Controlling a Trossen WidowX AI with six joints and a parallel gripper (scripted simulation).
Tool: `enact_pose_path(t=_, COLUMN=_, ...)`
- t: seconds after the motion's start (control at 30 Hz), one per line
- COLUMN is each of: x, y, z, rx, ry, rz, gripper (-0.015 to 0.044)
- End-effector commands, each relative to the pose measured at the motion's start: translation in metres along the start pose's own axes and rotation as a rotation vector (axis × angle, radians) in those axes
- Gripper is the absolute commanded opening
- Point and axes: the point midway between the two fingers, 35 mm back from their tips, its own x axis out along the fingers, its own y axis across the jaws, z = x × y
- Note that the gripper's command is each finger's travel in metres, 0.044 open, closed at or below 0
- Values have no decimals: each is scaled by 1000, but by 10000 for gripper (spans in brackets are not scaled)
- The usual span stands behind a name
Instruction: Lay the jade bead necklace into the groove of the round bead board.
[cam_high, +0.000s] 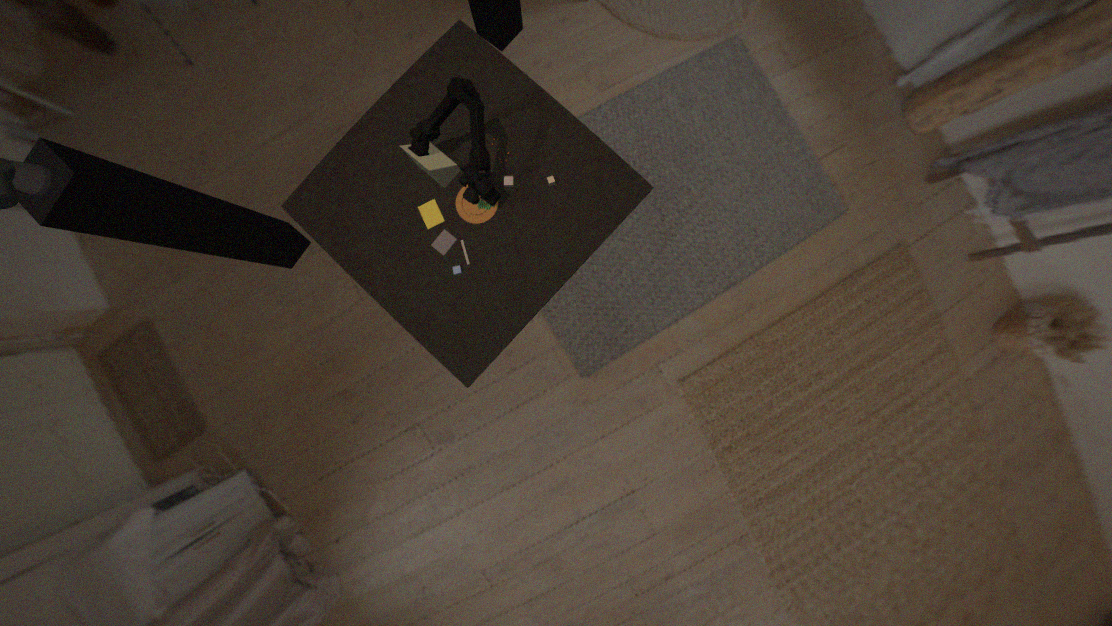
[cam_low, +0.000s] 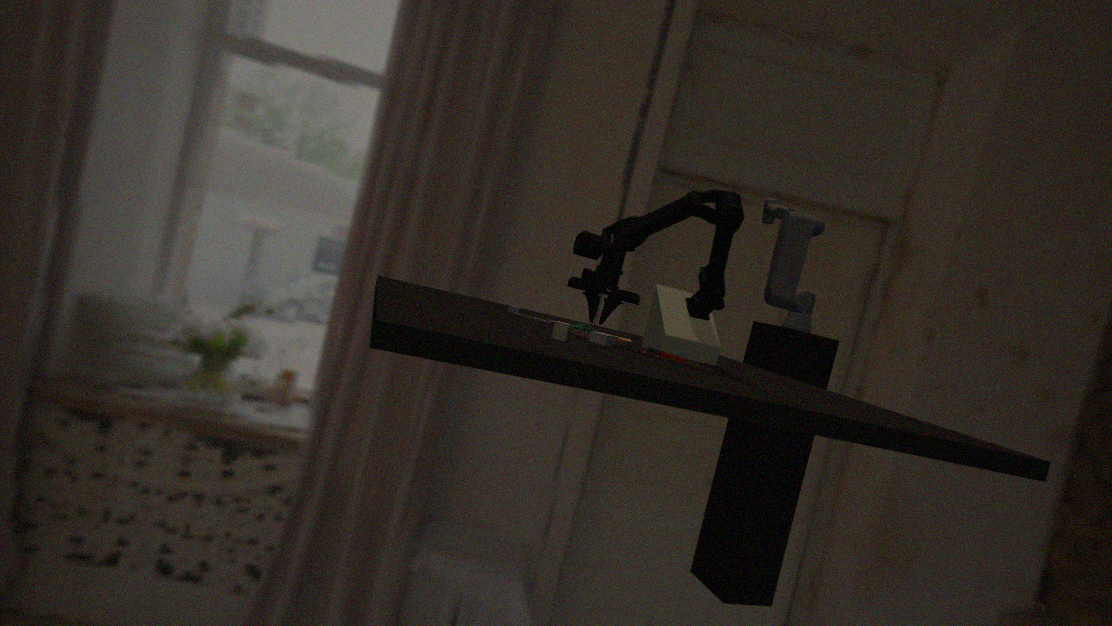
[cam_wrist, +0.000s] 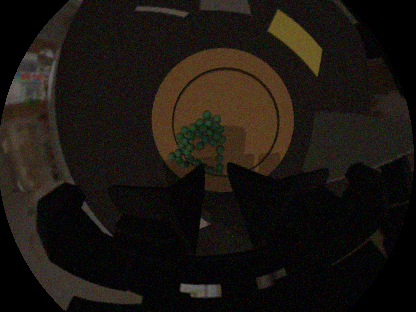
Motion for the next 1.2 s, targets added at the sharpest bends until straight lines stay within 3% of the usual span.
enact_pose_path(t=0.0, x=8, y=-4, z=1, rx=16, ry=5, rz=-10, gripper=120)
enact_pose_path(t=0.6, x=25, y=-7, z=2, rx=26, ry=10, rz=-16, gripper=120)
enact_pose_path(t=0.77, x=23, y=-5, z=1, rx=15, ry=5, rz=-11, gripper=0)
enact_pose_path(t=1.17, x=23, y=-5, z=1, rx=15, ry=5, rz=-11, gripper=0)
